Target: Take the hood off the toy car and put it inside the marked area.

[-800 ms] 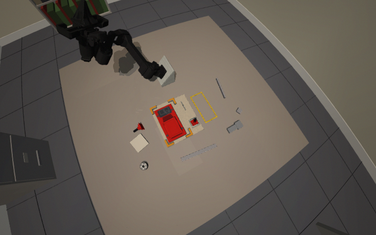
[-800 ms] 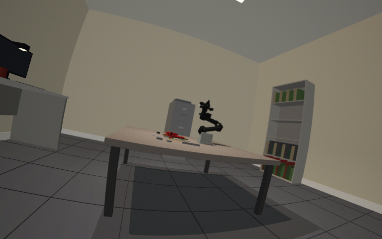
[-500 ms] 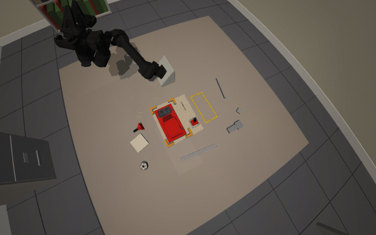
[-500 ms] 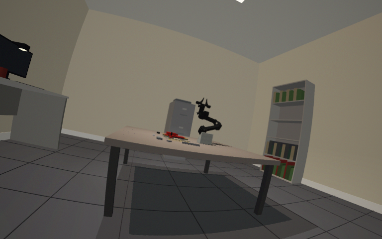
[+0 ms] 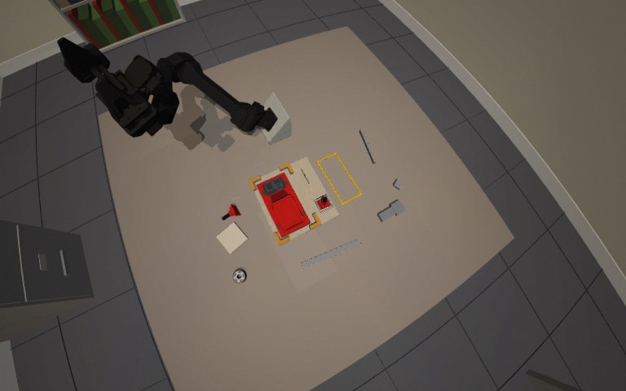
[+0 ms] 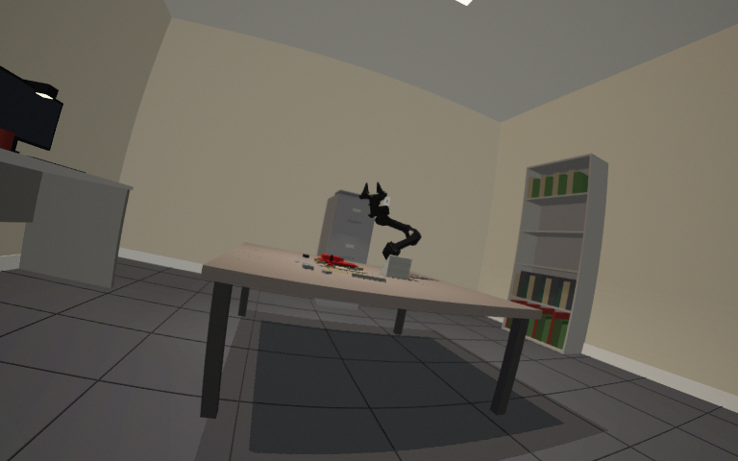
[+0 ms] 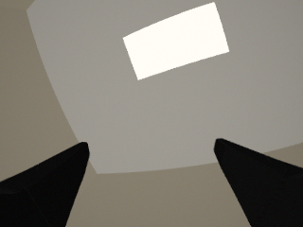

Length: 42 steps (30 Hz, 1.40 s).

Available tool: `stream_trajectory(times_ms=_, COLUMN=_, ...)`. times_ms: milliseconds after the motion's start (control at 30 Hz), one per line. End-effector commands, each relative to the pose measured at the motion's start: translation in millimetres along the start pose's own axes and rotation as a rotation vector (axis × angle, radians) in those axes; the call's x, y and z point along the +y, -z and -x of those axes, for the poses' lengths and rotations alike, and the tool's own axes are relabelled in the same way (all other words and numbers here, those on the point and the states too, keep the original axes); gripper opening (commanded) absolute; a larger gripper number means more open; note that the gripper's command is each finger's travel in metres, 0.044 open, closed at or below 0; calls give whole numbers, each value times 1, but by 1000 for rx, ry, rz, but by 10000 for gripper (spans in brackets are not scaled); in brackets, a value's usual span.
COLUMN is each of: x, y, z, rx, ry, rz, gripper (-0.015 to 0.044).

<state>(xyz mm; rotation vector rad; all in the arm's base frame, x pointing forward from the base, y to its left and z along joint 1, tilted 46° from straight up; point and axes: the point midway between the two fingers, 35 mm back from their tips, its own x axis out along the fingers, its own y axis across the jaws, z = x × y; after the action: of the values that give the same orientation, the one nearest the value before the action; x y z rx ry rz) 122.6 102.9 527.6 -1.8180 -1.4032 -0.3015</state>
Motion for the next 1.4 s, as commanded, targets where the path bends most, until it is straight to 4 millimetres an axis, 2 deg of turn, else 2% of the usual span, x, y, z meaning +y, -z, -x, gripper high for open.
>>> stream_trajectory(times_ms=0, x=34, y=16, z=-8, rx=76, ry=-94, rz=-206, gripper=440)
stream_trajectory(times_ms=167, x=91, y=32, z=-13, rx=198, ry=-241, rz=-496, gripper=440)
stream_trajectory(times_ms=267, x=129, y=28, z=-12, rx=242, ry=-329, rz=-650, gripper=440)
stream_trajectory(times_ms=467, x=170, y=25, z=-9, rx=320, ry=-434, rz=-818, gripper=440)
stream_trajectory(times_ms=667, x=235, y=19, z=6, rx=518, ry=-622, rz=-1079, gripper=440)
stream_trajectory(times_ms=833, x=286, y=6, z=28, rx=722, ry=-790, rz=-1265, gripper=440)
stream_trajectory(times_ms=1033, x=339, y=-18, z=65, rx=1014, ry=-1001, rz=-1422, gripper=440)
stream_trajectory(times_ms=1233, x=377, y=-47, z=110, rx=1346, ry=-1208, rz=-1475, gripper=440)
stream_trajectory(times_ms=1367, x=392, y=-66, z=145, rx=1592, ry=-1343, rz=-1435, gripper=440)
